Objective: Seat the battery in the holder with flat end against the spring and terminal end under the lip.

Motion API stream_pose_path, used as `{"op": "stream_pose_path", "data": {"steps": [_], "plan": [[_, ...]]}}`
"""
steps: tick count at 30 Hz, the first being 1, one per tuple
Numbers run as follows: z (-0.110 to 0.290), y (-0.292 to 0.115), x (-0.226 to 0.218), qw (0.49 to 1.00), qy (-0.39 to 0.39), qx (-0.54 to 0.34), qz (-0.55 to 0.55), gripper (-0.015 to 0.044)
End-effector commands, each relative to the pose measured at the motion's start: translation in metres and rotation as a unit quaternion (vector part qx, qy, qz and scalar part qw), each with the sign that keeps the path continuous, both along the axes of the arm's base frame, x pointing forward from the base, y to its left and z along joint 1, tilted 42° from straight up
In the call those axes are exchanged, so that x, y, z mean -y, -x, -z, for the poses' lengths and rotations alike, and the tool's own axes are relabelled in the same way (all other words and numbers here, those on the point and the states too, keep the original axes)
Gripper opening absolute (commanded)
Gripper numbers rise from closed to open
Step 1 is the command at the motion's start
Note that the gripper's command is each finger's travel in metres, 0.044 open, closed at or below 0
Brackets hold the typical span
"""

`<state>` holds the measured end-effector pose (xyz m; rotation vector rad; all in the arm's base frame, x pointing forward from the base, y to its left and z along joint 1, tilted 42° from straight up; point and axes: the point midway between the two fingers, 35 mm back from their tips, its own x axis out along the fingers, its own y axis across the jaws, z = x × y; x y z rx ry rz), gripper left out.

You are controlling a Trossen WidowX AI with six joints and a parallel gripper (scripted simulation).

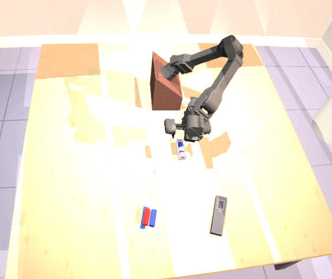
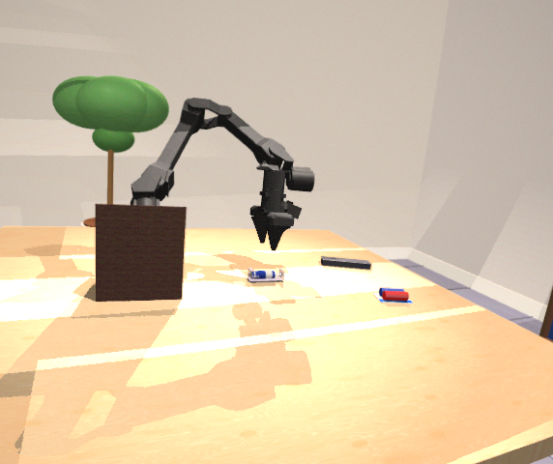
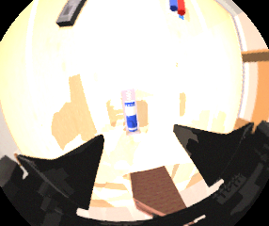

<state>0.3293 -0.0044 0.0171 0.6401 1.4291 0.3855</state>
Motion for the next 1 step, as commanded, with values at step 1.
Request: {"op": "stream_pose_path", "data": {"steps": [1], "plan": [[0.0001,0.0004,-0.0002,1.0,0.001,0.0,-0.002,0.044]]}}
